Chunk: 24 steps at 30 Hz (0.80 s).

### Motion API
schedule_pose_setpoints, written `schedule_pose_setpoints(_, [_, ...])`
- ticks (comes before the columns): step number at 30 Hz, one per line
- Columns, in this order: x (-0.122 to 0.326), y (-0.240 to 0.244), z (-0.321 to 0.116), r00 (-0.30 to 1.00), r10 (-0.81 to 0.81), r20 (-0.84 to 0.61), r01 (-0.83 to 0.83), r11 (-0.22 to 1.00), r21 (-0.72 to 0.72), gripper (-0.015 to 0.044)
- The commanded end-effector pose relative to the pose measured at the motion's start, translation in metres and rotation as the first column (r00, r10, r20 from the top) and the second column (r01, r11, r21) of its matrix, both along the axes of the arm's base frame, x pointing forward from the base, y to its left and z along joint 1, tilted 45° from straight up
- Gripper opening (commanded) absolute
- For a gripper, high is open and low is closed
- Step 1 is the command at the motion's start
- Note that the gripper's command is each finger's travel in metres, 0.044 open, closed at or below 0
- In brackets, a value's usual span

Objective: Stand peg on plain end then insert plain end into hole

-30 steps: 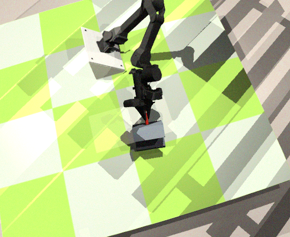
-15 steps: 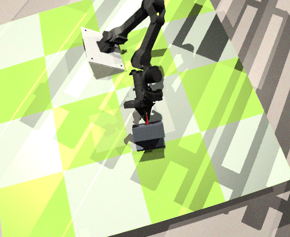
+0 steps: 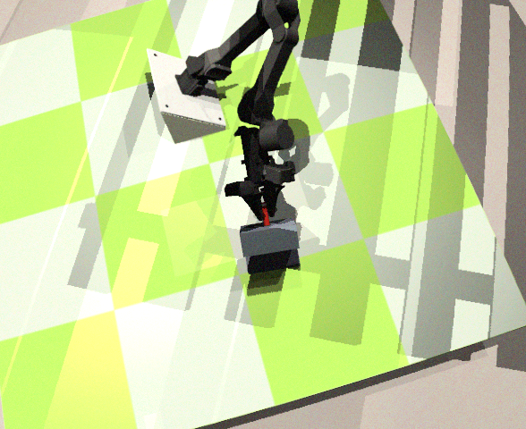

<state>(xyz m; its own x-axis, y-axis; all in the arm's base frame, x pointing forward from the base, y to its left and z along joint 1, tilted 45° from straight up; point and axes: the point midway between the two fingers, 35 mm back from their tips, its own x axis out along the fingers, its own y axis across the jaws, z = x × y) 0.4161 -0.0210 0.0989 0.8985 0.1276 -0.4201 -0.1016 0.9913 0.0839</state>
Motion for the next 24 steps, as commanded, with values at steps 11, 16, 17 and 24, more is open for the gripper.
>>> schedule_pose_setpoints(11, [-0.005, -0.001, 0.003, 1.000, -0.002, 0.000, 0.002, 1.000, 0.000, 0.0440])
schedule_pose_setpoints(16, [-0.009, -0.002, 0.006, 1.000, -0.002, 0.000, 0.002, 1.000, 0.000, 0.0440])
schedule_pose_setpoints(17, [-0.010, -0.002, 0.007, 1.000, -0.002, 0.000, 0.002, 1.000, 0.000, 0.0440])
schedule_pose_setpoints(24, [-0.015, -0.004, 0.011, 1.000, -0.004, 0.000, 0.004, 1.000, 0.000, 0.0440])
